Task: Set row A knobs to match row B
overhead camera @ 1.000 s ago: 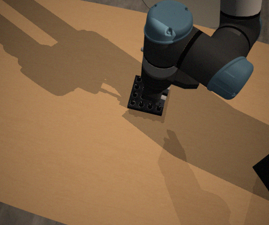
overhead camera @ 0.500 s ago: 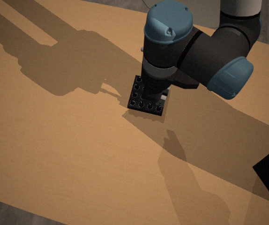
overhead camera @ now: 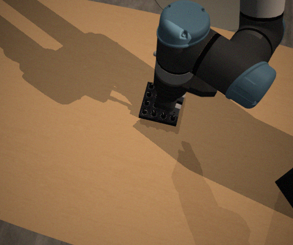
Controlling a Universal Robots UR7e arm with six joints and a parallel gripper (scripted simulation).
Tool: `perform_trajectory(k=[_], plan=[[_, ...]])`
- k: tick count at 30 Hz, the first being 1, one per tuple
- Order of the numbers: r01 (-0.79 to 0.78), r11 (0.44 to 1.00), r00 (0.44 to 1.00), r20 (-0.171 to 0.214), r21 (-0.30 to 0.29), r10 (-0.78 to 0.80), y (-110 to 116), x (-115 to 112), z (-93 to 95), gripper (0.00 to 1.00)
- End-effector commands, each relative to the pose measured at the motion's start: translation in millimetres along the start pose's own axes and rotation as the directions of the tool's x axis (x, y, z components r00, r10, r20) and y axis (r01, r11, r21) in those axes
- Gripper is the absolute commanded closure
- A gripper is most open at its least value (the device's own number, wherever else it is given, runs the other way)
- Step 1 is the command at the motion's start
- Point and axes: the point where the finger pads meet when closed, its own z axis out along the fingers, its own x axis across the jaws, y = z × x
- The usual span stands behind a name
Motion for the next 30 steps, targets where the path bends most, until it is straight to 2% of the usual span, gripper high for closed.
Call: perform_trajectory(k=[1,15,30], plan=[[0.000,1.000,1.000,0.000,-0.001,0.000,0.3,0.0,0.1,0.54],[0.000,1.000,1.000,0.000,-0.001,0.000,0.3,0.1,6.9,0.54],[0.000,1.000,1.000,0.000,-0.001,0.000,0.4,0.4,25.5,0.54]])
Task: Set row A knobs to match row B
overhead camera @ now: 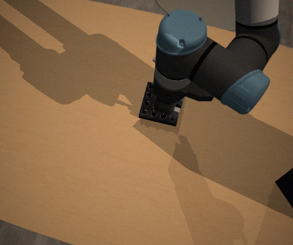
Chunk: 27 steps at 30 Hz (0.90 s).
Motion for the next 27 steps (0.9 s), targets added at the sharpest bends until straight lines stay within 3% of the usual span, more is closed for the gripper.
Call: perform_trajectory(k=[1,27], plan=[[0.000,1.000,1.000,0.000,-0.001,0.000,0.4,0.1,4.6,0.54],[0.000,1.000,1.000,0.000,-0.001,0.000,0.5,0.4,22.2,0.54]])
